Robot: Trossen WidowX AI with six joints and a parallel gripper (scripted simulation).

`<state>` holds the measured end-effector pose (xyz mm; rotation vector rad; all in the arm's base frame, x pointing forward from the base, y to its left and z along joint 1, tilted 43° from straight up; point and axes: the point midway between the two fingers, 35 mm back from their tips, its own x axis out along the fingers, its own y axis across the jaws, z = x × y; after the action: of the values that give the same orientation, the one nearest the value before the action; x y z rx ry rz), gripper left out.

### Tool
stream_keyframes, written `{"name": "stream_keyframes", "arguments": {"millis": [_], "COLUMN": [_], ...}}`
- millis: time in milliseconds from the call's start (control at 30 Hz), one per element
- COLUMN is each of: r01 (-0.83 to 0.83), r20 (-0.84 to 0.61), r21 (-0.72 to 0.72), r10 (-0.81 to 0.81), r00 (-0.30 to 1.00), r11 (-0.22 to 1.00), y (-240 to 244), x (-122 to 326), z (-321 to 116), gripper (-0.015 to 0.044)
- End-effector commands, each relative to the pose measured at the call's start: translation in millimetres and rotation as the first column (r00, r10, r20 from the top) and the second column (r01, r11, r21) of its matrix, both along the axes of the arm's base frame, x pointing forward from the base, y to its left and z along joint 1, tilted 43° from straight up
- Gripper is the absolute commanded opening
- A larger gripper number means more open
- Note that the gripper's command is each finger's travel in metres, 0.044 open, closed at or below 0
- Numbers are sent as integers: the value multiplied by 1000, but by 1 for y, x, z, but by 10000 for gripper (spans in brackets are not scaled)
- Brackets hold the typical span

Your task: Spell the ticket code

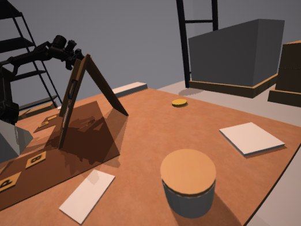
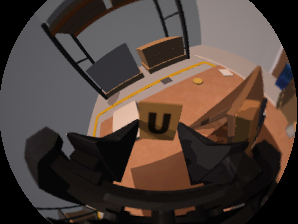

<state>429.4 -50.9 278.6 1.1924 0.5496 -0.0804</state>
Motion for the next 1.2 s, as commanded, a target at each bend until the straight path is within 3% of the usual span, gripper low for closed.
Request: {"name": "stream_keyframes", "arguments": {"millis": [0, 367, 767, 933, 1167], "r01": [35, 94, 34, 96, 44], "r20": [10, -16, -149, -157, -207], "r21": [-42, -186, -343, -335, -303], "r10": [-35, -99, -90, -156, -111], "r00": [999, 995, 985, 975, 972], "r11": [998, 978, 939, 937, 952], "y": [-23, -97, -185, -214, -245], "x": [4, 7, -6, -13, -32], "z": [-1, -24, -89, -110, -150], "gripper": [0, 0, 0, 0, 0]}}
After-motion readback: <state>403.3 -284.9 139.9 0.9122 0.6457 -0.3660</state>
